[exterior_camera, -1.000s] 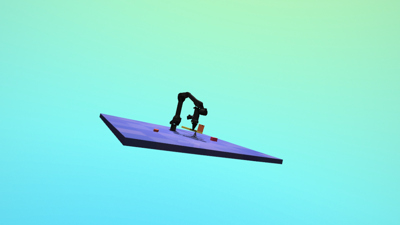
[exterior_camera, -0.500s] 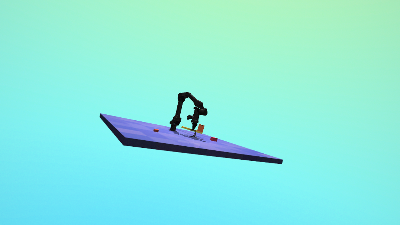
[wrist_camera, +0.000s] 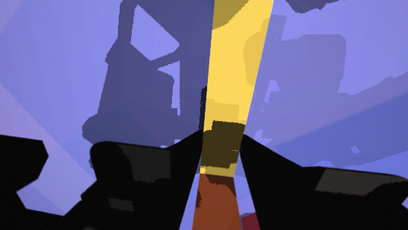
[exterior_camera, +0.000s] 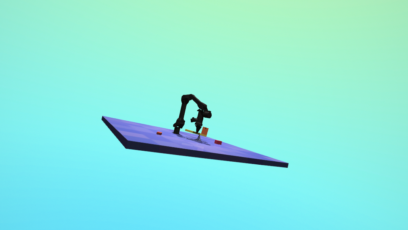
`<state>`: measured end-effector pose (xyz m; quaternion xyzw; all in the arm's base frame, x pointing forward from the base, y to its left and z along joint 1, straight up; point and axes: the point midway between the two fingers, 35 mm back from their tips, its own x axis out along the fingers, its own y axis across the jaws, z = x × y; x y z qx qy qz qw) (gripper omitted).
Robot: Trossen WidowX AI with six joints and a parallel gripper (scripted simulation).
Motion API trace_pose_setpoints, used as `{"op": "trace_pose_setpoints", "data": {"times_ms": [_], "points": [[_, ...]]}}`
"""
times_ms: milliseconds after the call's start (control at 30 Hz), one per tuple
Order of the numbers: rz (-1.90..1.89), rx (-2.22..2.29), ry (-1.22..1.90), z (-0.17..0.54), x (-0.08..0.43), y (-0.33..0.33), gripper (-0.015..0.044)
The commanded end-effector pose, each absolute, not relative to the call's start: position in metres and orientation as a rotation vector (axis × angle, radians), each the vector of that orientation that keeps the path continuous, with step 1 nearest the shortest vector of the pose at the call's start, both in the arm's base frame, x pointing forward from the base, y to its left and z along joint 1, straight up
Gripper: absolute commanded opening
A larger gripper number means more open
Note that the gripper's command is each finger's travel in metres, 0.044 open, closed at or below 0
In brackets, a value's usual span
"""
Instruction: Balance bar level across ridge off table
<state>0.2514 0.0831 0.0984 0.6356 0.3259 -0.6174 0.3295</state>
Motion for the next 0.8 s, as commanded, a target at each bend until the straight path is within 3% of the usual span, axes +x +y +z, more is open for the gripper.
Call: {"op": "trace_pose_setpoints", "data": {"times_ms": [0,767], "points": [[-1.622,1.662,0.852,0.0956,0.2504,0.0829,0.0],[-1.622,1.662,0.852,0.0936,0.2502,0.0826,0.0]]}}
